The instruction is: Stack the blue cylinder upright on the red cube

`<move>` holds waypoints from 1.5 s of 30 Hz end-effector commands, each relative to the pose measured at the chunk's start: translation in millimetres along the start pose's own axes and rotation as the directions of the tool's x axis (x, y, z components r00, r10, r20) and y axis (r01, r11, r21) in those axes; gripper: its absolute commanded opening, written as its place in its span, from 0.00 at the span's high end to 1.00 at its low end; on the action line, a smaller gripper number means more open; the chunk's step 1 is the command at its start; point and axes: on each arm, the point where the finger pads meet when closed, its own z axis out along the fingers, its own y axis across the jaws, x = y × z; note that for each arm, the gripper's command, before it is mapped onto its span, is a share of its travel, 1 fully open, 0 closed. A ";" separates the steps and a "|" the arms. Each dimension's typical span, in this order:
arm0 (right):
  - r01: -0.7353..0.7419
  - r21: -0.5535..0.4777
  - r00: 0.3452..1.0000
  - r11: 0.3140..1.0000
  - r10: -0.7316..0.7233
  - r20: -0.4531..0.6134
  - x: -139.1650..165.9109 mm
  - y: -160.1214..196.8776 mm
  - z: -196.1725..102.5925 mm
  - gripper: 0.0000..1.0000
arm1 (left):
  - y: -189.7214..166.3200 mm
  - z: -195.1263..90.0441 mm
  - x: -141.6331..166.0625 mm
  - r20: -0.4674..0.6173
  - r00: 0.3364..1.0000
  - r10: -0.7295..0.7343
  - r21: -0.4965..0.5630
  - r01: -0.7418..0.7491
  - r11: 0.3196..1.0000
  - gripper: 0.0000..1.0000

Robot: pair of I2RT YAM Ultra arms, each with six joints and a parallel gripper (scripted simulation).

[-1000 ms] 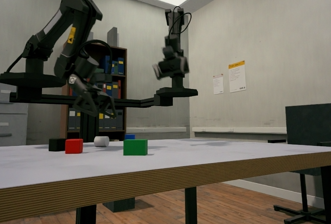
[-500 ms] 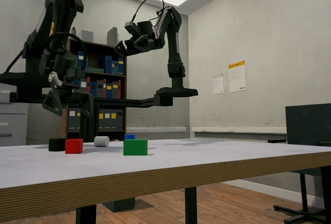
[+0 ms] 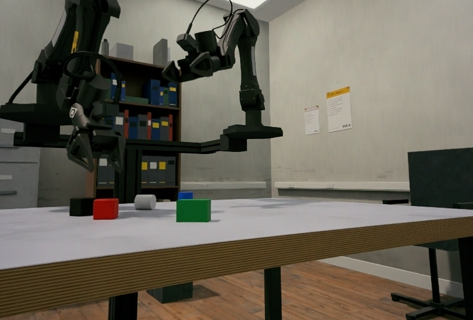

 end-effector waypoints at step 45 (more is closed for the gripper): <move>-0.706 0.551 -0.129 0.445 0.684 -0.718 58.5 210.5 -21.8 0.36 | 9.9 -50.0 -12.1 -0.412 0.881 0.230 0.291 -0.112 0.950 0.00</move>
